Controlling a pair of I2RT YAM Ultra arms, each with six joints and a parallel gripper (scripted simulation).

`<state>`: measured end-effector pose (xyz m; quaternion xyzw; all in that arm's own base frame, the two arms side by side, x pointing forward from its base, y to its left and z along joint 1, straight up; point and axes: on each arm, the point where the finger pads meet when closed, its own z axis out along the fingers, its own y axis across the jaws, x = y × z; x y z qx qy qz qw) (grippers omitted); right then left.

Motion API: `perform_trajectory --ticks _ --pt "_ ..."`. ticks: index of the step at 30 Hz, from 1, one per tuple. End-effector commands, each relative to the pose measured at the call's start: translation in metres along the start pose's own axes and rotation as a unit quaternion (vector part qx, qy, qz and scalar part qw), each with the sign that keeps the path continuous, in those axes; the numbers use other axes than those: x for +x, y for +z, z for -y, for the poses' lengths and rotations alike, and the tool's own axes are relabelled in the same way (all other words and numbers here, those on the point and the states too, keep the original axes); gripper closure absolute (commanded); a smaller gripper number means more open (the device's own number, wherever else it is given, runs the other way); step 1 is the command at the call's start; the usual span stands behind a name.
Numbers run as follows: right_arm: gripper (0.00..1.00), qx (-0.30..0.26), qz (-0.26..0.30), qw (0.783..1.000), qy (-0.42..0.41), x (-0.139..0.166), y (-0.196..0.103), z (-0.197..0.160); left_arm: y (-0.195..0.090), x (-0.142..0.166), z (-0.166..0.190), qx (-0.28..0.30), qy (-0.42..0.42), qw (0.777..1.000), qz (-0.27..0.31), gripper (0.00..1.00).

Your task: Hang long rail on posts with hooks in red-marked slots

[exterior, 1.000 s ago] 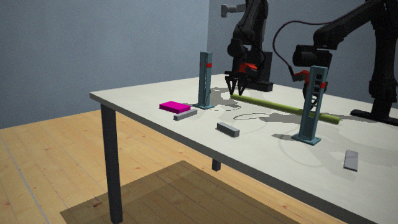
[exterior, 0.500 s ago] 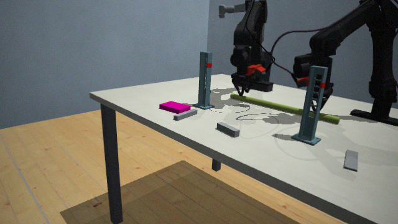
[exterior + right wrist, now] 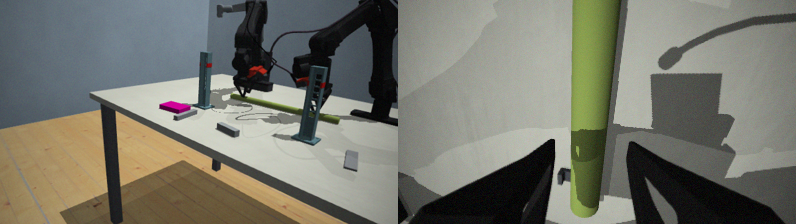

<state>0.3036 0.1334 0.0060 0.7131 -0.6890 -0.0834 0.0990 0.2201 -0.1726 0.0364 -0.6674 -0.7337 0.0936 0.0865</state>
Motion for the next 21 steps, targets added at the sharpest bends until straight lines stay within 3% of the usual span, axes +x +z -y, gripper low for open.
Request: perform_trajectory --ticks 1,20,21 --pt "0.52 0.004 0.013 1.0 -0.01 -0.009 0.002 -0.001 0.012 -0.004 0.002 0.006 0.001 1.0 0.003 0.52" --pt "0.52 0.001 0.012 1.0 -0.008 -0.009 0.027 -0.002 0.026 -0.005 0.002 0.003 0.004 1.0 0.006 0.52" --pt "0.56 0.004 0.013 1.0 -0.008 -0.01 0.025 -0.001 0.025 -0.006 0.001 0.001 0.004 1.0 0.007 0.52"
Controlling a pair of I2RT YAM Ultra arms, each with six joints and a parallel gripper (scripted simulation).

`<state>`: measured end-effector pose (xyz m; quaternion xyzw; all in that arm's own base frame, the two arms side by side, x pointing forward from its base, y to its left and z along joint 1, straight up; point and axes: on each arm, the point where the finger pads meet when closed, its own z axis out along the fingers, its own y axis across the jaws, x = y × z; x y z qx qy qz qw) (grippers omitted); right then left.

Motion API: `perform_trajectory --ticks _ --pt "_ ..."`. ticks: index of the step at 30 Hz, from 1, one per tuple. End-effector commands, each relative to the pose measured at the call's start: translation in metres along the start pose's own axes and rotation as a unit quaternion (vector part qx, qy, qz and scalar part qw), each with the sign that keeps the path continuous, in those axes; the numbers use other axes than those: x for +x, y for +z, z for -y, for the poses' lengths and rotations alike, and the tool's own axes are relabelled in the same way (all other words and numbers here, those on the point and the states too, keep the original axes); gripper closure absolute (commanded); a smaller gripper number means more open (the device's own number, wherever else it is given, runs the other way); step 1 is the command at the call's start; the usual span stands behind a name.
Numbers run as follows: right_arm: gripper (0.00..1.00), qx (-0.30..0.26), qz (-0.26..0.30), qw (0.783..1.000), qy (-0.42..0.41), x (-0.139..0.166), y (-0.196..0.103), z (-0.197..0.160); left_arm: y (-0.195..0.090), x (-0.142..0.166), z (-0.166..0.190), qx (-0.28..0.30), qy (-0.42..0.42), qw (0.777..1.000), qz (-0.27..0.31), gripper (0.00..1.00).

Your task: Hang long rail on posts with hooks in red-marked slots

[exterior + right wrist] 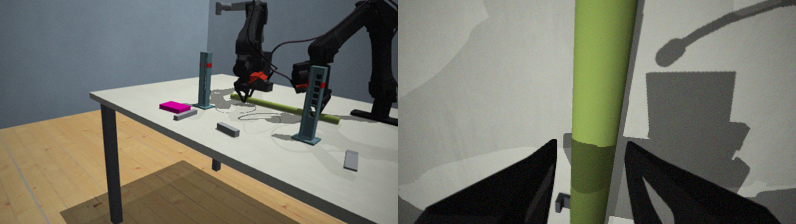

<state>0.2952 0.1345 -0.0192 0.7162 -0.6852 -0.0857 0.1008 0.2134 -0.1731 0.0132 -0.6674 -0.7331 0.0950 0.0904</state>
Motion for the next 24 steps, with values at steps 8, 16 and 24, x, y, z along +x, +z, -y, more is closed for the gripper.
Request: perform_trajectory --ticks 8,16,24 --pt "0.65 0.006 0.014 1.0 -0.003 -0.0042 -0.0049 -0.0016 -0.0013 -0.0028 -0.0003 -0.003 0.002 1.0 0.005 0.52" --pt "0.73 0.008 0.015 1.0 -0.004 -0.0047 -0.0049 -0.0001 -0.0013 -0.0028 -0.0003 -0.003 0.002 1.0 0.005 0.52" --pt "1.0 0.007 0.015 1.0 -0.001 -0.0019 -0.0051 -0.0004 -0.0013 -0.0028 -0.0003 -0.003 0.002 1.0 0.005 0.52"
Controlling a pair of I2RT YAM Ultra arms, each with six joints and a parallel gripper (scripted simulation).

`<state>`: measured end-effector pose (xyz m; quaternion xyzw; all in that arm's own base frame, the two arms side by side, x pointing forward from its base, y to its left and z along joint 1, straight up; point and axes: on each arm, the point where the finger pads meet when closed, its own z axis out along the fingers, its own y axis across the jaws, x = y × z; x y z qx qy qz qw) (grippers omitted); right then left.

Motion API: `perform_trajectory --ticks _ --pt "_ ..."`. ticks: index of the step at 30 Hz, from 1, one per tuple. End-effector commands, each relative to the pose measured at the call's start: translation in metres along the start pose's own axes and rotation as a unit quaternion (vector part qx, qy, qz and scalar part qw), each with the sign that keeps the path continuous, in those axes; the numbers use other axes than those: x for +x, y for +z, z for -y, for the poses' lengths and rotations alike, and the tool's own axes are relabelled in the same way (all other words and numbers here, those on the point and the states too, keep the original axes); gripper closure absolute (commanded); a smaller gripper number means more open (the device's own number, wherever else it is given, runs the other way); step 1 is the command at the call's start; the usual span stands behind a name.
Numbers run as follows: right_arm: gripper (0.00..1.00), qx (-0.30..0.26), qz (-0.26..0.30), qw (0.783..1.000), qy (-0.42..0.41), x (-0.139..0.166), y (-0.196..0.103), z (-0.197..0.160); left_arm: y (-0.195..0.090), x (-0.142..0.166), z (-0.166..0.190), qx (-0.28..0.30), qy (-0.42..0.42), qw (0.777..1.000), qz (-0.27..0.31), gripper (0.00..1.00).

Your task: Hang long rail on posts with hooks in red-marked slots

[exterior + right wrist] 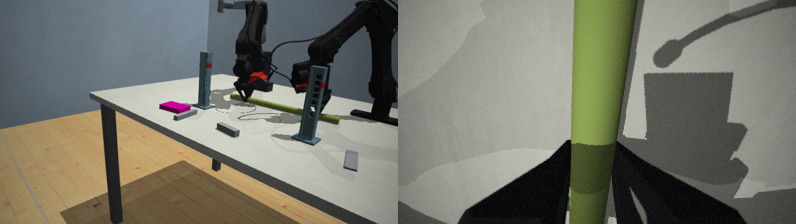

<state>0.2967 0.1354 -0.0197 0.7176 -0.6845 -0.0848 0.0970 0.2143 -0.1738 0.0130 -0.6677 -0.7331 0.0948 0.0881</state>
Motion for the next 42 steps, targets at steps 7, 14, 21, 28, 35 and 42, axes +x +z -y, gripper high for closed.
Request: perform_trajectory --ticks 7,14,21,28,35,42 --pt "0.81 0.004 0.014 1.0 0.0 0.0002 -0.0052 -0.0015 -0.0012 -0.0021 0.0005 -0.001 0.002 1.0 0.003 0.6" --pt "0.81 0.005 0.008 1.0 0.0 -0.0009 -0.0047 0.0001 -0.0012 -0.0021 0.0005 -0.001 0.002 1.0 0.003 0.65" --pt "0.81 0.005 0.008 1.0 0.0 -0.0009 -0.0047 0.0001 -0.0012 -0.0021 0.0005 -0.001 0.002 1.0 0.003 0.75" --pt "0.81 0.005 0.008 1.0 0.0 -0.0009 -0.0047 0.0001 -0.0005 -0.0024 0.0008 0.003 0.004 1.0 0.006 0.82" --pt "0.81 0.005 0.008 1.0 0.0 -0.0009 -0.0047 0.0001 -0.0014 -0.0014 -0.0002 -0.001 0.002 1.0 0.003 0.81" --pt "0.81 0.008 0.008 1.0 0.0 -0.0008 -0.0067 -0.0008 -0.0034 -0.0014 0.0007 -0.005 0.002 1.0 0.003 0.81"
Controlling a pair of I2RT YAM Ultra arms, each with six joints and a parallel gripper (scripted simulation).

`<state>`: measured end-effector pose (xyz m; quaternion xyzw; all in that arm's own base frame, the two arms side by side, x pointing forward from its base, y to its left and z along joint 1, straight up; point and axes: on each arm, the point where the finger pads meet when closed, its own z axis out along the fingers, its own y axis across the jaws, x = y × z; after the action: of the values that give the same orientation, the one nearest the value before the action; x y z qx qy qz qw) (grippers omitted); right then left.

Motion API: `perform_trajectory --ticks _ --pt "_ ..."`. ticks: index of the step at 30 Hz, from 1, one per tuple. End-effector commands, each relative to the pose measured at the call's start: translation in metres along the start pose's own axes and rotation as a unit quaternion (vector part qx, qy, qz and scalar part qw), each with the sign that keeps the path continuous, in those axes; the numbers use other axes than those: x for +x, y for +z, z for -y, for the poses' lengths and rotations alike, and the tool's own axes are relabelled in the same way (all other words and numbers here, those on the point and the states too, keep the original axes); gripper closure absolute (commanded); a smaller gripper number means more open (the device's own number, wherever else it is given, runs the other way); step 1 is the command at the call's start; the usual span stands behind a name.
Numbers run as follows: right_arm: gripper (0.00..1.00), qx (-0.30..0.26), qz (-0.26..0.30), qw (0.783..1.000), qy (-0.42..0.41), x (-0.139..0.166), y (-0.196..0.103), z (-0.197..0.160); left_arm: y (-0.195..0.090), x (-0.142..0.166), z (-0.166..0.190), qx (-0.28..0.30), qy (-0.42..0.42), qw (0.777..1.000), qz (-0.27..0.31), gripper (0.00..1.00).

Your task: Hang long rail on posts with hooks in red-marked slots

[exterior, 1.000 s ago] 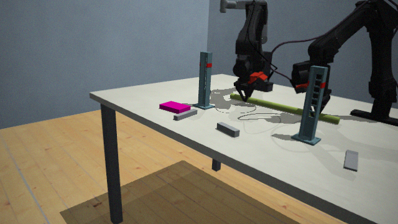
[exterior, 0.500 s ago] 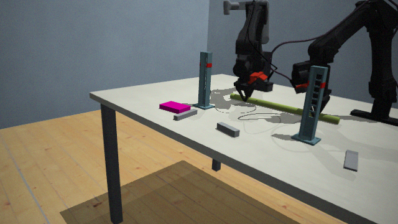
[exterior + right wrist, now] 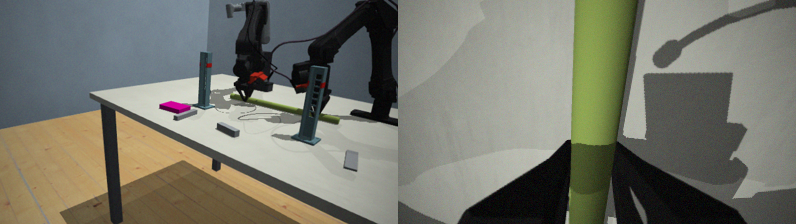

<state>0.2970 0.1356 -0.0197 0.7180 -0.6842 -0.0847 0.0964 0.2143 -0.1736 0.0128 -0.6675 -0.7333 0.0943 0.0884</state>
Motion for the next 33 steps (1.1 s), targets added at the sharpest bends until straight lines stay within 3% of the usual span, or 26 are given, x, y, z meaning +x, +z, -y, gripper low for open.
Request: perform_trajectory --ticks 1,21,33 --pt "0.81 0.007 0.008 1.0 0.001 -0.001 -0.007 -0.001 -0.004 -0.002 0.001 -0.005 0.002 1.0 0.004 0.81" --pt "0.81 0.023 0.012 0.999 0.022 0.001 -0.045 -0.013 -0.047 -0.002 0.0 -0.023 0.023 0.999 -0.001 0.81" --pt "0.81 0.074 0.013 0.997 0.034 0.0 -0.067 -0.016 -0.072 -0.002 -0.003 -0.075 0.034 0.997 -0.001 0.81"
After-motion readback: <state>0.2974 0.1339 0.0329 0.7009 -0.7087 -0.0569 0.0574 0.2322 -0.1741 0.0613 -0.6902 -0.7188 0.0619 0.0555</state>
